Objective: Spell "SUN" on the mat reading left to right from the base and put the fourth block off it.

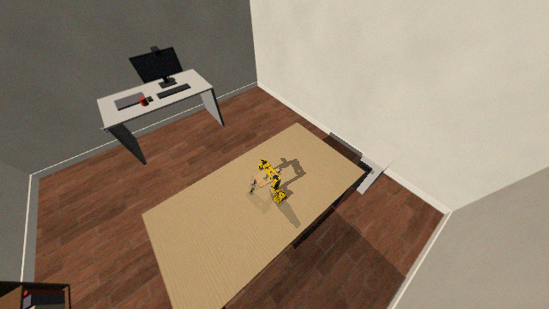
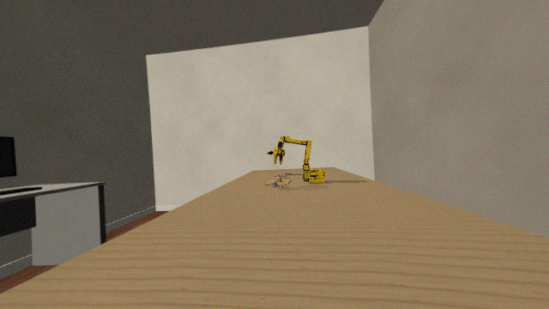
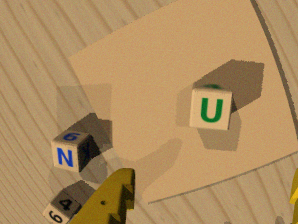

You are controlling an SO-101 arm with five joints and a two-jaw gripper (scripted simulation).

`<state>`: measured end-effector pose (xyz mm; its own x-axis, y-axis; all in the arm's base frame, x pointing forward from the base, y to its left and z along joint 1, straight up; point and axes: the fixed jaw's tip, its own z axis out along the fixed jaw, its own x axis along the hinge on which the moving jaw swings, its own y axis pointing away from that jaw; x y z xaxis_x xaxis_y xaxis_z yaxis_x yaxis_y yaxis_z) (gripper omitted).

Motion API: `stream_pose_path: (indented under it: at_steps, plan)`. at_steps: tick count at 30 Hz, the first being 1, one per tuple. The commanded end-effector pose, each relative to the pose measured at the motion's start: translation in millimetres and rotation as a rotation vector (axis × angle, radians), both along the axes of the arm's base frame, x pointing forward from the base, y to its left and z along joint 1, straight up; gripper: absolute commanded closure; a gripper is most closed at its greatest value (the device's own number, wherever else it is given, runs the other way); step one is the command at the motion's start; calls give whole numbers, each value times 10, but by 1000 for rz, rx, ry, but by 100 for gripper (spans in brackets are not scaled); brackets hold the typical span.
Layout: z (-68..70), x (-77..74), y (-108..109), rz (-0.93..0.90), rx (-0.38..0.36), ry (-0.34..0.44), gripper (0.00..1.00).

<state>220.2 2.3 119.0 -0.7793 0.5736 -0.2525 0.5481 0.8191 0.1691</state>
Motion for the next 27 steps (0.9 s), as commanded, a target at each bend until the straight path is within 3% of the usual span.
stream_pose_path:
  at_steps: [1, 4, 10, 14, 27]
  plan:
    - [-63, 60, 10, 0, 3, 28, 68]
    - [-124, 57, 10, 0, 3, 59, 68]
    - [-450, 8, 11, 0, 6, 227, 68]
    - [-570, -24, 11, 0, 6, 291, 68]
    - [-603, -35, 11, 0, 7, 309, 68]
